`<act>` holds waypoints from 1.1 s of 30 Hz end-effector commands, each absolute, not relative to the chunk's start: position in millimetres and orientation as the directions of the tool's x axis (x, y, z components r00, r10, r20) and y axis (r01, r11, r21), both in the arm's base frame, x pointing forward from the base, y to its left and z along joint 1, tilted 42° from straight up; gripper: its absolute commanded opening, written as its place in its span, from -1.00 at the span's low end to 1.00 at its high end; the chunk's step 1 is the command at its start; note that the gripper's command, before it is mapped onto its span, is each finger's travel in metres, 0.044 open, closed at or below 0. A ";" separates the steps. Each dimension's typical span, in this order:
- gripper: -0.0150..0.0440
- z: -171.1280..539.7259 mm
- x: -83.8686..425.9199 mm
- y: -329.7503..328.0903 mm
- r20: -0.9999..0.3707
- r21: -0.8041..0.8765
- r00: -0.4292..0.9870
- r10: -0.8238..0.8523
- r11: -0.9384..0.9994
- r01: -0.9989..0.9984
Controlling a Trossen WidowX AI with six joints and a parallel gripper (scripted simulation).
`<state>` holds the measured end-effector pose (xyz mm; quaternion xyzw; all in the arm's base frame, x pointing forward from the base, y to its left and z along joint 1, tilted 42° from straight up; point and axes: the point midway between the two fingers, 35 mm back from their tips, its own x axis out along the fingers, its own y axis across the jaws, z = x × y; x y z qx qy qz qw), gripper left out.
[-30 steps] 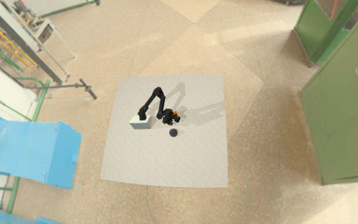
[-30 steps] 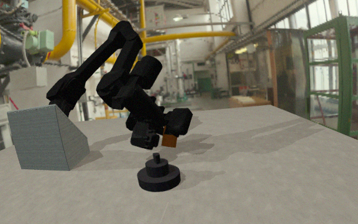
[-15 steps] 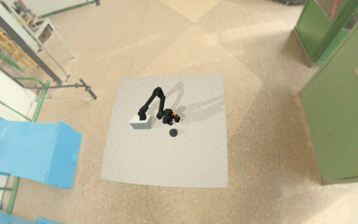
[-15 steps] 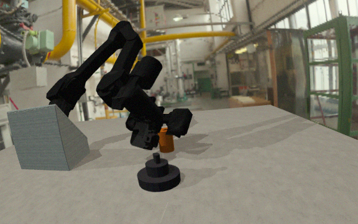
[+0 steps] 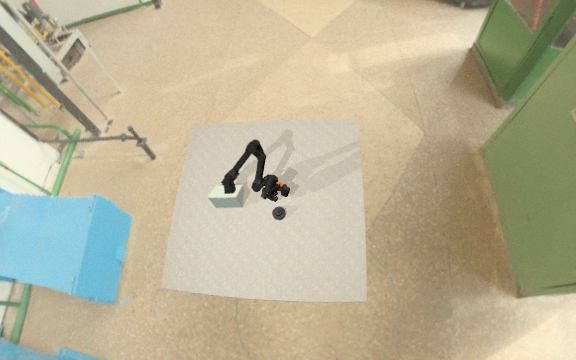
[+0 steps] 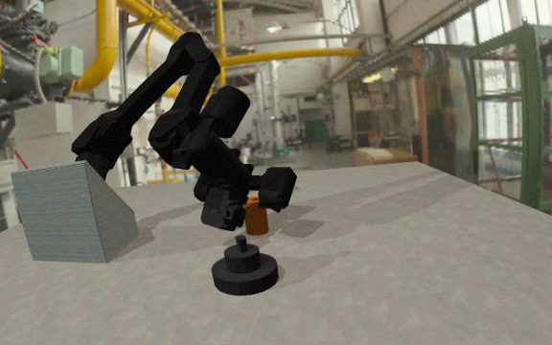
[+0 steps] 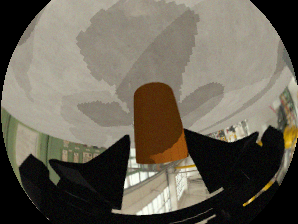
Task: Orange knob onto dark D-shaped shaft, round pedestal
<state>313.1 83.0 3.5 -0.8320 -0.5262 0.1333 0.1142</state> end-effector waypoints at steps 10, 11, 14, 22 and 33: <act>1.00 3.6 313.3 82.9 -0.101 -0.331 0.411 0.906 -0.420 0.845; 1.00 3.5 313.7 82.2 -0.103 -0.331 0.411 0.906 -0.421 0.845; 1.00 3.2 318.6 73.2 -0.120 -0.328 0.407 0.905 -0.423 0.845; 1.00 26.4 320.8 44.7 -0.132 -0.325 0.398 0.908 -0.419 0.848; 1.00 63.2 311.7 28.8 -0.105 -0.327 0.411 0.906 -0.422 0.846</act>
